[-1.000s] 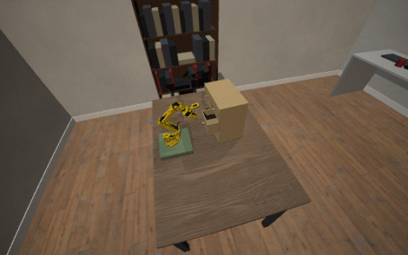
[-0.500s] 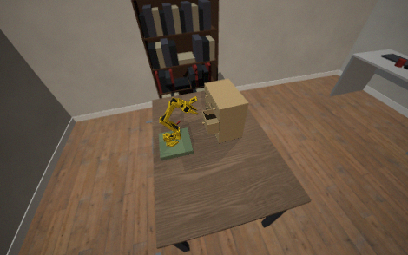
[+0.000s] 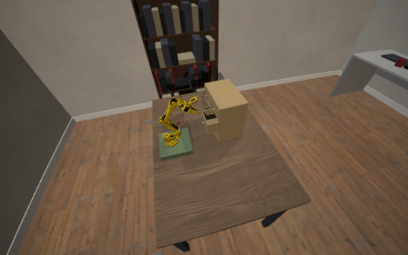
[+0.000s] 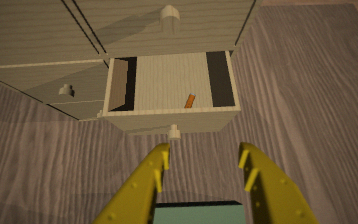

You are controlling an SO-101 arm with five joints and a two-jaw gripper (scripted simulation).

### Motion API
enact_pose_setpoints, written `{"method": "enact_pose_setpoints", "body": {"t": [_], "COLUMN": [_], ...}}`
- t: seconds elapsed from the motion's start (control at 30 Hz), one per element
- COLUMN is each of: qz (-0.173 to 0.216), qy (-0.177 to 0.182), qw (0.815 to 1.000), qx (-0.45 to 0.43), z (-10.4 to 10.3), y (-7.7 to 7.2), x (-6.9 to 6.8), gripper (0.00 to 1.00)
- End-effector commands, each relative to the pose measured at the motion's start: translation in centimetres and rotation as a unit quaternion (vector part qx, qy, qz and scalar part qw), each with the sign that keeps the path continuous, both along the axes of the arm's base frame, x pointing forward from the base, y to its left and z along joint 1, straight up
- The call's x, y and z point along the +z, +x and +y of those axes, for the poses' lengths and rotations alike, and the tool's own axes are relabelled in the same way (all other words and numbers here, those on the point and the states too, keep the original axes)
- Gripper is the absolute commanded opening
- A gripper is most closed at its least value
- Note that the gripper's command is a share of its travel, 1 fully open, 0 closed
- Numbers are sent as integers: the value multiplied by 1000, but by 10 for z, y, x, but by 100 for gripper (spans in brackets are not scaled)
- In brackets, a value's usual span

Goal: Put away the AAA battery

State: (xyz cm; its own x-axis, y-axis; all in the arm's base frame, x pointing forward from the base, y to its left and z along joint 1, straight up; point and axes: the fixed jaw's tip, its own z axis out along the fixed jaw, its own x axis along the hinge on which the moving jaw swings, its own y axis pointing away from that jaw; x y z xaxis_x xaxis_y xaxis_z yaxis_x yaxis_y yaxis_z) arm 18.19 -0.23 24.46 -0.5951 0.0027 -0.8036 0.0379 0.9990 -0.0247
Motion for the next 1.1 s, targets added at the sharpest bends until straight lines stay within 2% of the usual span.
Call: {"method": "enact_pose_setpoints", "body": {"t": [0.0,1.07], "qz": [3,2], "qy": [3,3], "qw": [1000,1000], "qx": [-6,-10], "z": [-1,-3], "y": [0,-1], "x": [0,0], "gripper": [21,21]}}
